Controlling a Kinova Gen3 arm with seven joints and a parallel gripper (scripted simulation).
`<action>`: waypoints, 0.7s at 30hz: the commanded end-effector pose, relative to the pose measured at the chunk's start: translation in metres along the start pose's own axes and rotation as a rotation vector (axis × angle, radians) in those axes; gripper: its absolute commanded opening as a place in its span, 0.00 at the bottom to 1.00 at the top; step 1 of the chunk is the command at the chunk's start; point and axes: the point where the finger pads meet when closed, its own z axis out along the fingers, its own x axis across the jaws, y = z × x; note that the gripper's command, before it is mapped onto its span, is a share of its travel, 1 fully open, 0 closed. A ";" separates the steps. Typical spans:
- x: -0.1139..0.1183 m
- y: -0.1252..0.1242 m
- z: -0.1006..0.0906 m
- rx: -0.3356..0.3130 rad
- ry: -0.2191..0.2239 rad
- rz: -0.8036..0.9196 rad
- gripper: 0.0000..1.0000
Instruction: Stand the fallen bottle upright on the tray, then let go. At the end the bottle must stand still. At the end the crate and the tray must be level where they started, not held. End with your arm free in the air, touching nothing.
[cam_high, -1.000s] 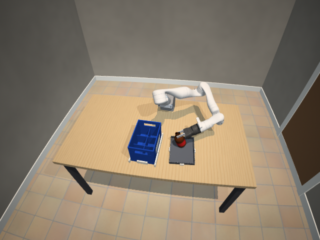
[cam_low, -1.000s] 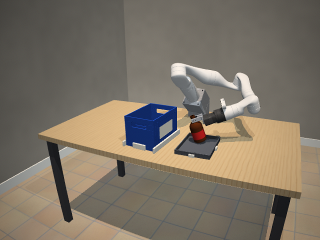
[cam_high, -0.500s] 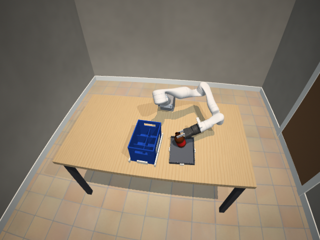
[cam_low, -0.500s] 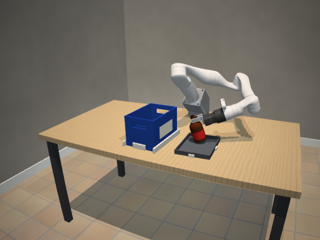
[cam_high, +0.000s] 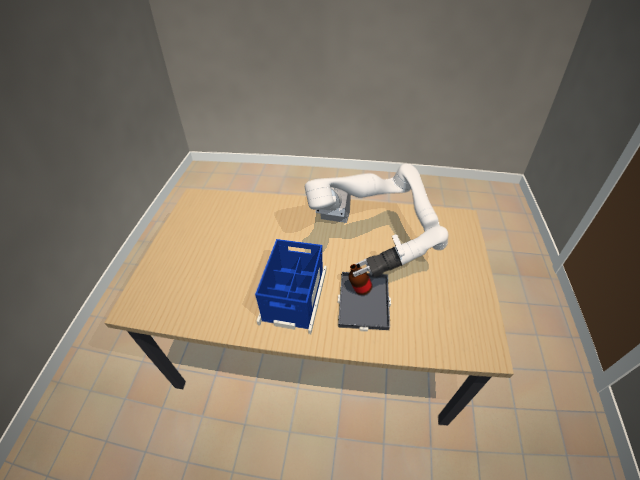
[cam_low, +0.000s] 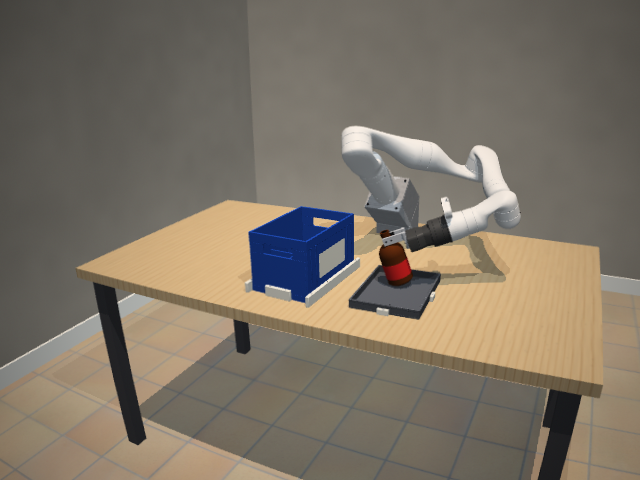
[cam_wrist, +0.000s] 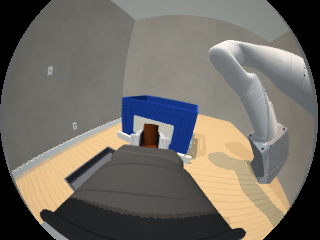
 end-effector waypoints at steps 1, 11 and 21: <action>-0.002 0.004 0.000 -0.008 -0.008 0.006 0.00; -0.002 0.004 0.000 -0.008 -0.008 0.006 0.00; -0.002 0.004 0.000 -0.007 -0.007 0.007 1.00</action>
